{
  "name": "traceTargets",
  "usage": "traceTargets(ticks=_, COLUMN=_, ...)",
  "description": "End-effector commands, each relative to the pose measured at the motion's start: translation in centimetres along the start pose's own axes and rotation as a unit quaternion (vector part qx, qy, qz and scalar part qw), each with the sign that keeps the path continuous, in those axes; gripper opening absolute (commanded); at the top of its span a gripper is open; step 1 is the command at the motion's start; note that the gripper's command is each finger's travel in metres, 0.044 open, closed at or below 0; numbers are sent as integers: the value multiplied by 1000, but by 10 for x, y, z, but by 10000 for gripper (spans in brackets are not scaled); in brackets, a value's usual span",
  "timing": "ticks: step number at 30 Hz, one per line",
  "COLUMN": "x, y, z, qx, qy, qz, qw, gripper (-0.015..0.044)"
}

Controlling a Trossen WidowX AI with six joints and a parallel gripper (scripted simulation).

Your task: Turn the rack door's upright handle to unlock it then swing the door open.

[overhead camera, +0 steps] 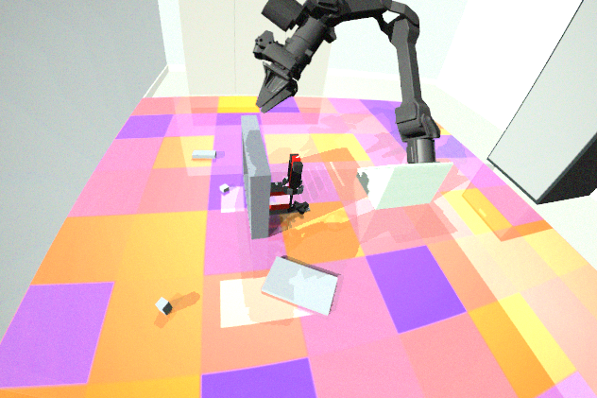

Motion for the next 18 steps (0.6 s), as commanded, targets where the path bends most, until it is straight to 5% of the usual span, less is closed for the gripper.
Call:
traceTargets(ticks=1, x=-9, y=13, z=2, qx=14, qy=44, qz=19, qw=999, gripper=297)
traceTargets(ticks=18, x=-39, y=68, z=24, qx=99, qy=200, qz=110, qw=969, gripper=297)
Point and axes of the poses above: the point midway between the two fingers, 35 mm back from their tips, its own x axis back along the fingers, its own y axis across the jaws, z = x × y, the point moved 9 cm from there along x, back along the fingers, and after that the axes turned 9 degrees about x, right-handed, at the moved point
